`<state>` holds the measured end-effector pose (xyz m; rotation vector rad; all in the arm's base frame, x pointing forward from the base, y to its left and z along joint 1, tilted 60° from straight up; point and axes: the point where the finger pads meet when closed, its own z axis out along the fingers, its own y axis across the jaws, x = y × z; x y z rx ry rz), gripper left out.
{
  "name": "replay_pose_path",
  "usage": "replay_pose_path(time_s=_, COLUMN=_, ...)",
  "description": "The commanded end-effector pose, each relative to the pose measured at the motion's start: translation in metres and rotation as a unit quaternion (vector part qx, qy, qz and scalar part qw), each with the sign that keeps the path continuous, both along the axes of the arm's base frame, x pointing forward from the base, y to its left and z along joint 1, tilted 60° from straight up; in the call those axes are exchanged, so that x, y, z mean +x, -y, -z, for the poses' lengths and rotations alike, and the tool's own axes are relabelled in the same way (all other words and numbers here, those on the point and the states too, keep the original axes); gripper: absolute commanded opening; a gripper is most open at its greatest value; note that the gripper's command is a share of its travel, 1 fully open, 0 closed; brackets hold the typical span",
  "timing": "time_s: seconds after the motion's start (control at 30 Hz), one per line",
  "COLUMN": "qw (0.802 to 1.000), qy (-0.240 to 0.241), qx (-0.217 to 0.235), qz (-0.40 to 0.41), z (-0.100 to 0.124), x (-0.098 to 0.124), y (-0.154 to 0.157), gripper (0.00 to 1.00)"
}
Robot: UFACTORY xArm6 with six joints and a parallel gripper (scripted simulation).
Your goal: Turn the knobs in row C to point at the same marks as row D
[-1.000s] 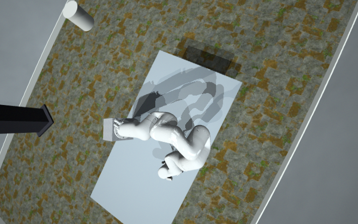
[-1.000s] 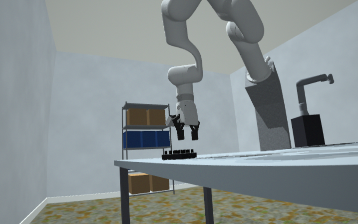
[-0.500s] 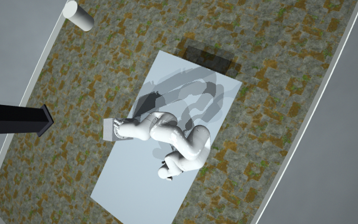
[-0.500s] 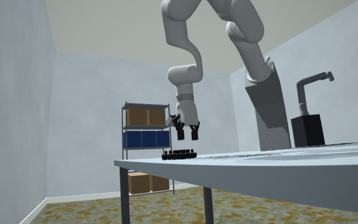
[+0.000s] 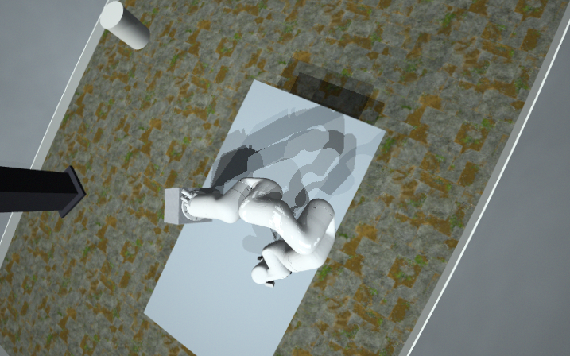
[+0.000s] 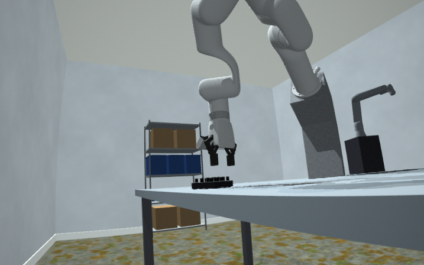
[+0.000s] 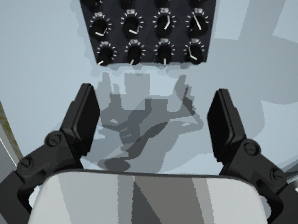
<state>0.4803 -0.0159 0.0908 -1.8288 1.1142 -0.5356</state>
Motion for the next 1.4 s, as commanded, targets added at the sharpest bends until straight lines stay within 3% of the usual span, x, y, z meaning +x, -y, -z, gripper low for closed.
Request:
replay_pose_path(time_s=0.0, qw=1.000, qy=0.000, qx=0.000, qz=0.001, z=0.000, x=0.000, y=0.001, gripper=1.00)
replay_pose_path(time_s=0.83, qw=1.000, qy=0.007, qx=-0.011, qz=-0.007, z=0.000, x=0.000, y=0.002, gripper=1.00)
replay_pose_path(time_s=1.37, qw=0.973, qy=0.108, qx=-0.167, qz=-0.114, z=0.005, x=0.003, y=0.021, gripper=1.00)
